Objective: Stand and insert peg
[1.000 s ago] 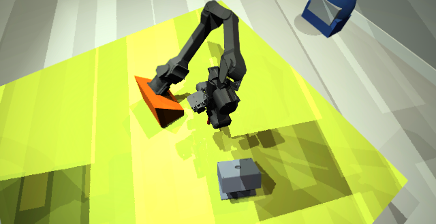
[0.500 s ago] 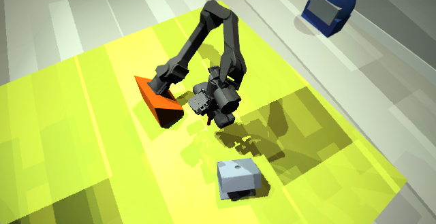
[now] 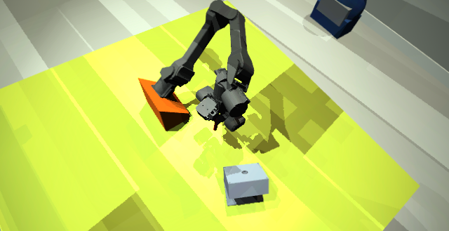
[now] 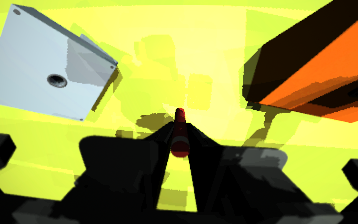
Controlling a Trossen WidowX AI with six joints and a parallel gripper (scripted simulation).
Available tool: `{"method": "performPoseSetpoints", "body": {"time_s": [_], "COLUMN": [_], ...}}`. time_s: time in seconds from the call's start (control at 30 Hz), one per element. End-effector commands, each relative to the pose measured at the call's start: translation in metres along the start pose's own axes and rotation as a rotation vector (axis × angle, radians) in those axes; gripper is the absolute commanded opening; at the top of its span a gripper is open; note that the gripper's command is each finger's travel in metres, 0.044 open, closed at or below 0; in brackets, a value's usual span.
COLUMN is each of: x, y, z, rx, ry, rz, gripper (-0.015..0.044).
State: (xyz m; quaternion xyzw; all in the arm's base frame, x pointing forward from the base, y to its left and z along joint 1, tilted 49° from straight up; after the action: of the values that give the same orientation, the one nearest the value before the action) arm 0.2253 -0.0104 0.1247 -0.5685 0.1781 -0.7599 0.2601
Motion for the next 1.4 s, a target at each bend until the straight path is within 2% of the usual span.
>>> {"method": "performPoseSetpoints", "body": {"time_s": [0.0,1.37], "x": [0.0001,0.0010], "y": [0.0010,0.0047], "z": [0.0006,0.0090], "rx": [0.046,0.526], "ry": [0.002,0.015], "rz": [-0.010,-0.079], "gripper": [0.0000,0.0000]}}
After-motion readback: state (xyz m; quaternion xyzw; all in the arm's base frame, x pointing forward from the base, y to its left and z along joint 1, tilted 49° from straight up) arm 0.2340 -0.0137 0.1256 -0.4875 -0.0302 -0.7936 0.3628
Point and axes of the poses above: the point midway between the two fingers, 35 mm back from their tips, its own x axis back along the fingers, its own z axis across the jaws, y = z × x, the point moved 2 cm from there along x, back along the fingers, and after that the axes turned 13 degrees about x, right-handed, at the moved point
